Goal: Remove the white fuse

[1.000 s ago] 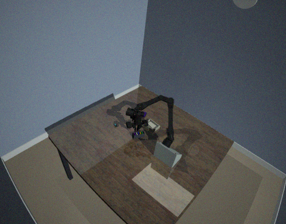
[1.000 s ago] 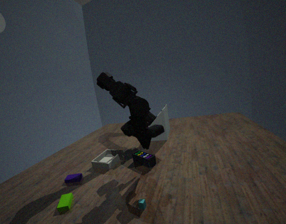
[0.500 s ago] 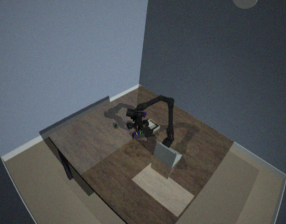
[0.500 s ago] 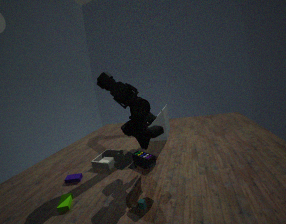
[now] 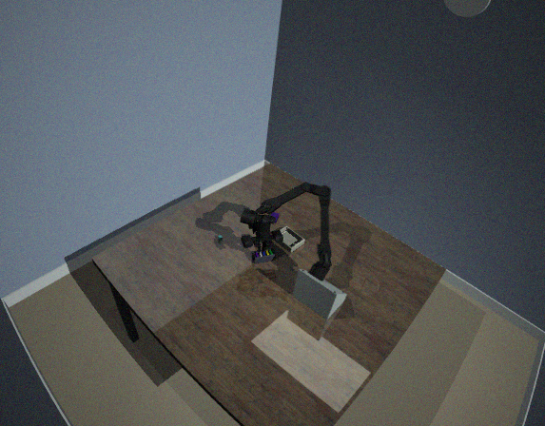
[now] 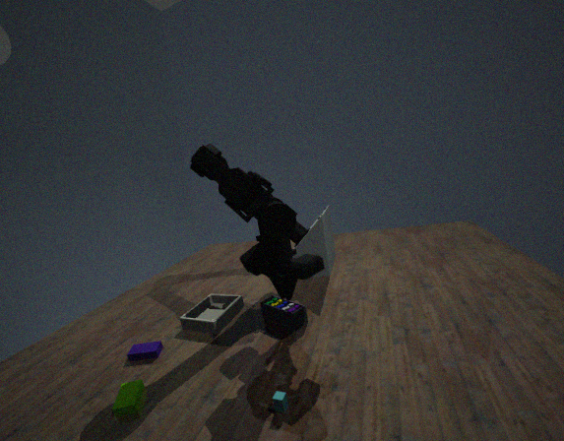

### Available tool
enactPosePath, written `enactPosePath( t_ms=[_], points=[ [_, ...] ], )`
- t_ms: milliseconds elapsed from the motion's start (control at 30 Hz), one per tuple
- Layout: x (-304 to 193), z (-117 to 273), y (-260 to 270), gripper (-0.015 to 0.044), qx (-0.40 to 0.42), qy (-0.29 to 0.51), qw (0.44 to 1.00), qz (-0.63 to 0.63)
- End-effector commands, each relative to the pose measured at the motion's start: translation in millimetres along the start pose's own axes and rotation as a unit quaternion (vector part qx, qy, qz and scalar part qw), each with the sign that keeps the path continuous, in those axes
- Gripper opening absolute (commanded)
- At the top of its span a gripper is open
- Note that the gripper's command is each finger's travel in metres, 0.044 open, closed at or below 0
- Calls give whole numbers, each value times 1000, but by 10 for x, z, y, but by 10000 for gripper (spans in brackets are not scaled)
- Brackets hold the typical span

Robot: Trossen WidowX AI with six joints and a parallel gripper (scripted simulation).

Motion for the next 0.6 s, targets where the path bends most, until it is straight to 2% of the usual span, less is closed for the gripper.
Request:
enactPosePath(
  t_ms=[0, 567],
  points=[
    [1, -49, -4, 62, -2, -2, 1000, 2],
    [-4, -131, -8, 62, -2, -2, 1000, 2]
  ],
)
Point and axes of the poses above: the point midway between the two fingers, 35 mm back from their tips, its own z axis back along the fingers, its own y axis across the jaws, x = y × z, the point moved 2 cm from there along z, back along the fingers, and after that the axes turned 1 degree about z, right-handed, at the moved point
